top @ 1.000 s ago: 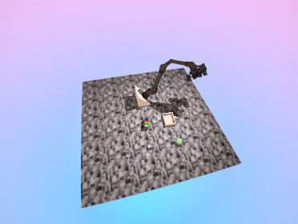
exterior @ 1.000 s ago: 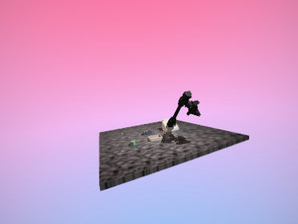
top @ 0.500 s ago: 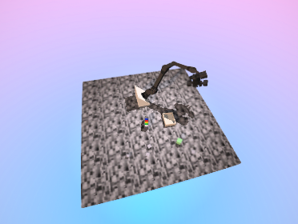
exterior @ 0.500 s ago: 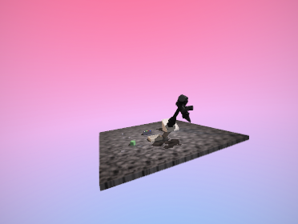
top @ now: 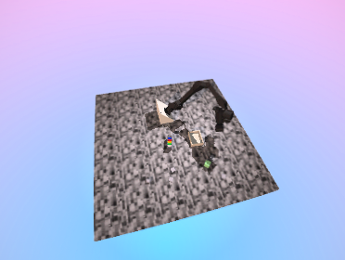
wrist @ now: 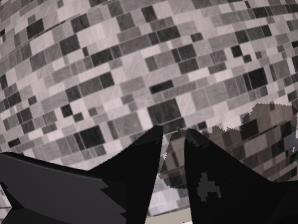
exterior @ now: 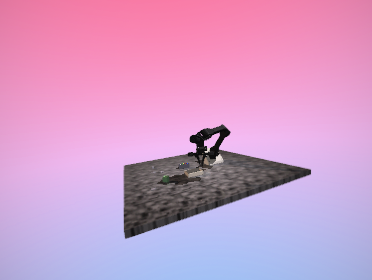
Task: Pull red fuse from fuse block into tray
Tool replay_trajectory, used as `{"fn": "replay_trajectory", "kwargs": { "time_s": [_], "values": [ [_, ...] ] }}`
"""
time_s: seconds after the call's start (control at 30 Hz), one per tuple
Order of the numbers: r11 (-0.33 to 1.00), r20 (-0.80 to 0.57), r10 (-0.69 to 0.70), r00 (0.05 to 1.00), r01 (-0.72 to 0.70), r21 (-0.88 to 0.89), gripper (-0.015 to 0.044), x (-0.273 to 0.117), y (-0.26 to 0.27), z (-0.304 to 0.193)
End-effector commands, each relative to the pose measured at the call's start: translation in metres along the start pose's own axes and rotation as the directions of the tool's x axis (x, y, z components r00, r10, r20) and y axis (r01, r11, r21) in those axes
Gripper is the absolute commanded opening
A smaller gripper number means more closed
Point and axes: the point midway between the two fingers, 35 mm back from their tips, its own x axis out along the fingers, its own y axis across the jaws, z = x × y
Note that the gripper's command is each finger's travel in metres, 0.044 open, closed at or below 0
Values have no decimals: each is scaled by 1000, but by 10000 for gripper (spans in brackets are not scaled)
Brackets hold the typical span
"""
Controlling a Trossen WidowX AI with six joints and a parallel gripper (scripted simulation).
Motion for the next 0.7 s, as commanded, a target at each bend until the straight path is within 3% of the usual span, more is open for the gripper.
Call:
{"fn": "replay_trajectory", "kwargs": {
  "time_s": [0.0, 0.13, 0.3, 0.53, 0.67],
  "values": [
    [905, -80, -68, 994, 95, 414, 62, -1, -57, -47],
    [658, -154, -102, 983, 183, 731, 62, -7, -100, -98],
    [174, -238, -109, 965, 254, 951, 62, -21, -140, -172],
    [-291, -283, -88, 955, 247, 924, 62, -38, -159, -248],
    [-657, -310, -46, 950, 205, 726, 62, -50, -161, -301]
  ]
}}
